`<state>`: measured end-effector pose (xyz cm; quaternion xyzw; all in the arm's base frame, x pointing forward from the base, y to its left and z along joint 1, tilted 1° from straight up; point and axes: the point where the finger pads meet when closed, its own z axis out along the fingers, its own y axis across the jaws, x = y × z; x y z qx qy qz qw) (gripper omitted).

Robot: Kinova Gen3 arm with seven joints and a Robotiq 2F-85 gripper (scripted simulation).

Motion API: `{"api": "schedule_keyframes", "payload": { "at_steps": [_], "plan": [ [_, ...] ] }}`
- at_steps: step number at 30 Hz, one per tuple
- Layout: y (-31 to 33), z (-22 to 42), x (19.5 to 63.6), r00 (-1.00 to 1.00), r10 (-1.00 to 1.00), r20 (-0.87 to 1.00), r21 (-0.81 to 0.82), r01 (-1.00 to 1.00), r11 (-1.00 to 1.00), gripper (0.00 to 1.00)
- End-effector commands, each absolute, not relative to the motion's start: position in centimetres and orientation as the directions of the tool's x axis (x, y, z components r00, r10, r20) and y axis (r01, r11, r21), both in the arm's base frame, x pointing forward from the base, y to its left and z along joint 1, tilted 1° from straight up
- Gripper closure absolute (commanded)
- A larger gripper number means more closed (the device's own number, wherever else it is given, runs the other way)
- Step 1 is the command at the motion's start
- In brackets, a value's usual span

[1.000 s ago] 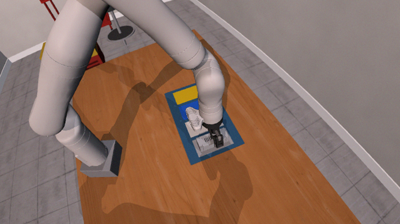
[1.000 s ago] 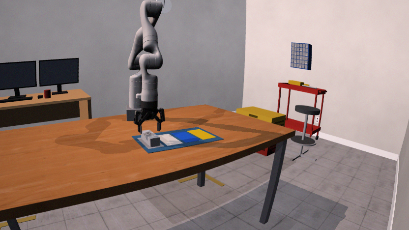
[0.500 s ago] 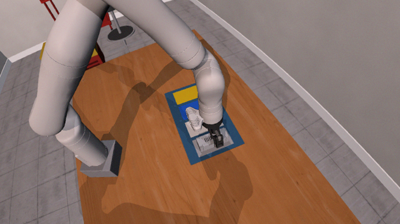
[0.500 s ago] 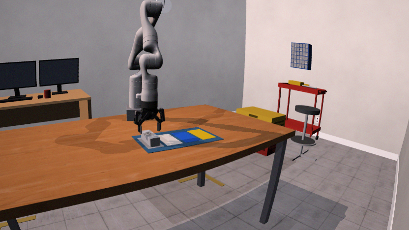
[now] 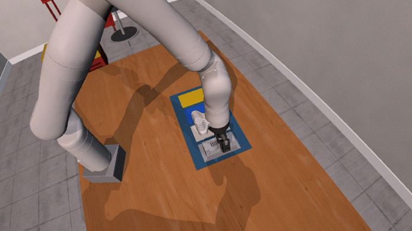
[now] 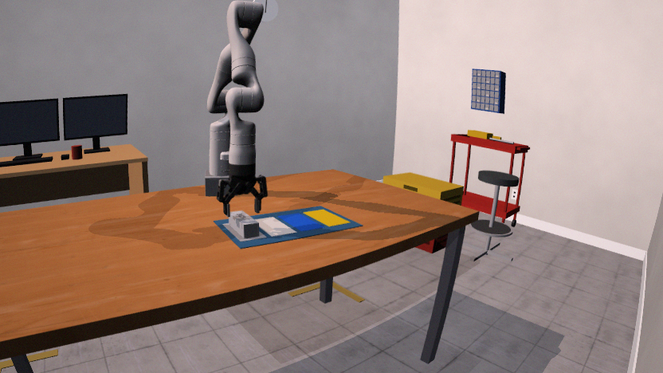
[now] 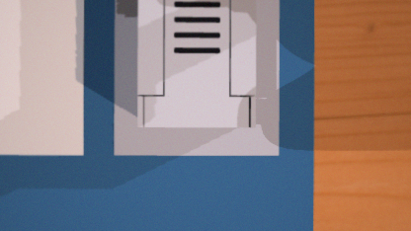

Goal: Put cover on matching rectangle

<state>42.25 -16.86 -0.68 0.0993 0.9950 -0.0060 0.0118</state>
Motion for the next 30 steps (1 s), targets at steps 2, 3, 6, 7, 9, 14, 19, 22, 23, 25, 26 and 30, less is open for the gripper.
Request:
{"api": "schedule_keyframes", "payload": {
  "at_steps": [2, 3, 6, 7, 9, 14, 19, 22, 23, 25, 26, 30],
  "plan": [
    [-16.8, -0.9, 42.2, -0.981, 0.191, -0.024, -0.008, 0.191, 0.981, 0.00],
    [-16.8, -0.9, 42.2, -0.981, 0.191, -0.024, -0.008, 0.191, 0.981, 0.00],
    [-16.8, -1.0, 42.2, -0.981, 0.191, -0.025, -0.008, 0.191, 0.981, 0.00],
    [-16.8, -1.1, 42.2, -0.981, 0.191, -0.025, -0.008, 0.191, 0.981, 0.00],
    [-16.8, -1.2, 42.2, -0.981, 0.191, -0.025, -0.008, 0.191, 0.981, 0.00],
    [-16.8, -1.5, 42.2, -0.981, 0.191, -0.026, -0.008, 0.191, 0.981, 0.00],
    [-16.7, -1.8, 42.2, -0.981, 0.191, -0.023, -0.008, 0.191, 0.981, 0.00],
    [-16.7, -2.0, 42.2, -0.981, 0.191, -0.026, -0.008, 0.191, 0.981, 0.00],
    [-16.7, -2.1, 42.2, -0.981, 0.191, -0.026, -0.008, 0.191, 0.981, 0.00],
    [-16.7, -2.3, 42.2, -0.981, 0.191, -0.026, -0.008, 0.191, 0.981, 0.00],
    [-16.7, -2.4, 42.2, -0.981, 0.191, -0.026, -0.008, 0.191, 0.981, 0.00],
    [-16.7, -2.8, 42.2, -0.981, 0.191, -0.026, -0.008, 0.191, 0.981, 0.00]
  ]
}}
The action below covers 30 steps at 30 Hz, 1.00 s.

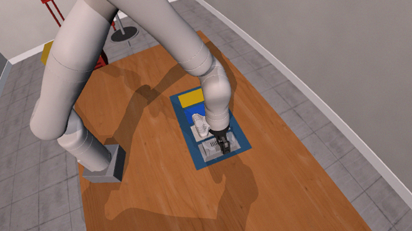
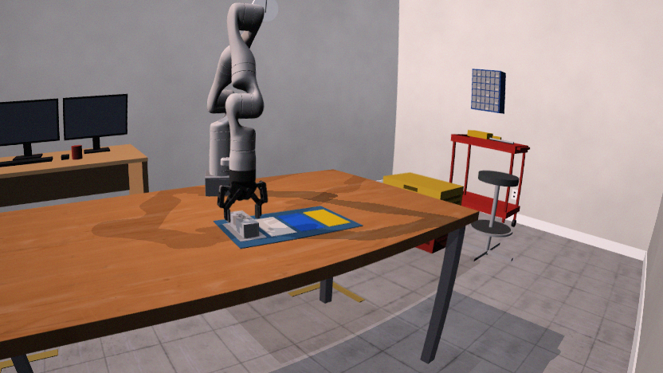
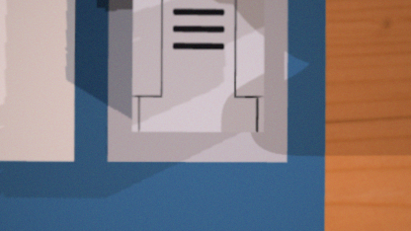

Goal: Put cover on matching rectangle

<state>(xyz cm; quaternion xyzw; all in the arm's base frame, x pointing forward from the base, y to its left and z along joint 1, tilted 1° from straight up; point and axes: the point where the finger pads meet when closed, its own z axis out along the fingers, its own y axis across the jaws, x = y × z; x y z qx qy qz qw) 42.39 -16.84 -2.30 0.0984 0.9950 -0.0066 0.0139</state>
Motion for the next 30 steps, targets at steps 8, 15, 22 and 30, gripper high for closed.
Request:
{"api": "schedule_keyframes", "payload": {
  "at_steps": [8, 15, 22, 30],
  "plan": [
    [-16.68, -3.26, 42.25, -0.981, 0.191, -0.026, -0.008, 0.191, 0.981, 0.00],
    [-16.66, -3.65, 42.23, -0.981, 0.191, -0.025, -0.008, 0.191, 0.981, 0.00],
    [-16.64, -3.79, 42.20, -0.981, 0.191, -0.024, -0.007, 0.191, 0.981, 0.00],
    [-16.64, -3.78, 42.21, -0.981, 0.191, -0.024, -0.007, 0.191, 0.981, 0.00]
  ]
}}
